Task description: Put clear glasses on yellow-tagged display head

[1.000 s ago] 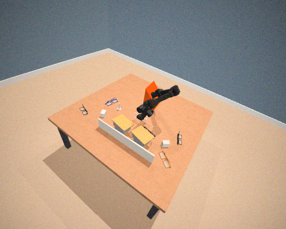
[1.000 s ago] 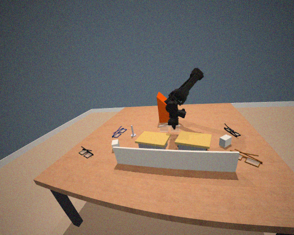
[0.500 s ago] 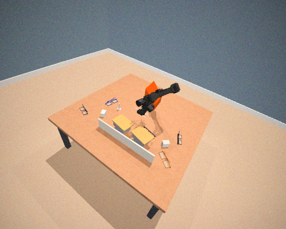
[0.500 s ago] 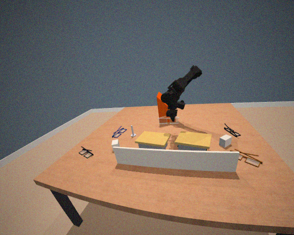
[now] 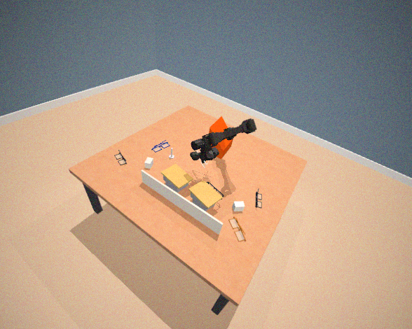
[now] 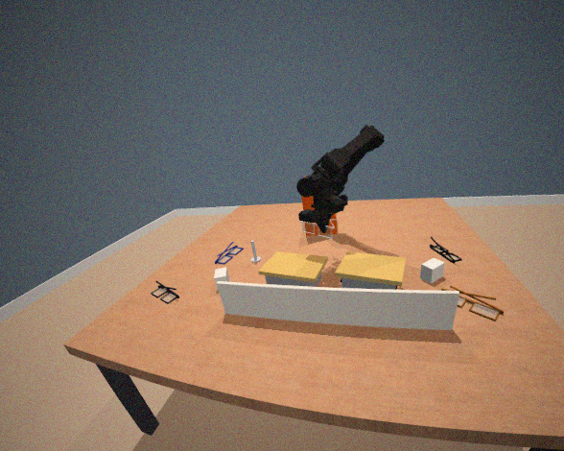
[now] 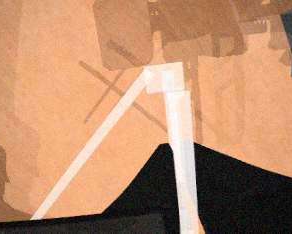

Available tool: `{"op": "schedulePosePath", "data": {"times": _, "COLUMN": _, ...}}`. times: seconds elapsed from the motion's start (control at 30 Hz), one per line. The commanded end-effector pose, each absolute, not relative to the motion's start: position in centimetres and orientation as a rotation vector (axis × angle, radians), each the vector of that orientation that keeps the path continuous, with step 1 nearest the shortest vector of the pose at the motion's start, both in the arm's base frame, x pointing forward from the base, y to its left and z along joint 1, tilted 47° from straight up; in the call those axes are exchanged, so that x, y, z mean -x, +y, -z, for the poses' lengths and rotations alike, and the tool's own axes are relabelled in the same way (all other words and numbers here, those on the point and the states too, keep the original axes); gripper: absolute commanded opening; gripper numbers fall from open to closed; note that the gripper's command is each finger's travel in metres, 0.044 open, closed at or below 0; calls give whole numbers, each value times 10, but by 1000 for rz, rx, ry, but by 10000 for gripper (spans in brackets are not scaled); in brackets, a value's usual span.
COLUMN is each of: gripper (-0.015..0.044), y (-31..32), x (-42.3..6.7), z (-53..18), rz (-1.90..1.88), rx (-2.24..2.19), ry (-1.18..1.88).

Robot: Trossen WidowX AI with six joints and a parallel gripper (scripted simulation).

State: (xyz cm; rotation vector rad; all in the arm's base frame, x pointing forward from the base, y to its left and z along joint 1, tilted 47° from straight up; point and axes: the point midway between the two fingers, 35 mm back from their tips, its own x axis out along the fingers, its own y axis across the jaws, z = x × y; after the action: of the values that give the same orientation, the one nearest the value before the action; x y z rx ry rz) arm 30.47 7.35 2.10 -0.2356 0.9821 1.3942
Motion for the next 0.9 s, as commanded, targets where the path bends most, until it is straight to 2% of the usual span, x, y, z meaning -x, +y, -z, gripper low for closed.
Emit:
{"op": "schedulePosePath", "data": {"times": 0.0, "gripper": 0, "y": 65, "x": -310, "z": -15, "rz": -1296, "rx": 116, "ry": 1096}}
{"op": "schedulePosePath", "data": {"times": 0.87, "gripper": 0, "y": 19, "x": -321, "z": 26, "rz": -571, "rx": -652, "ry": 1637}}
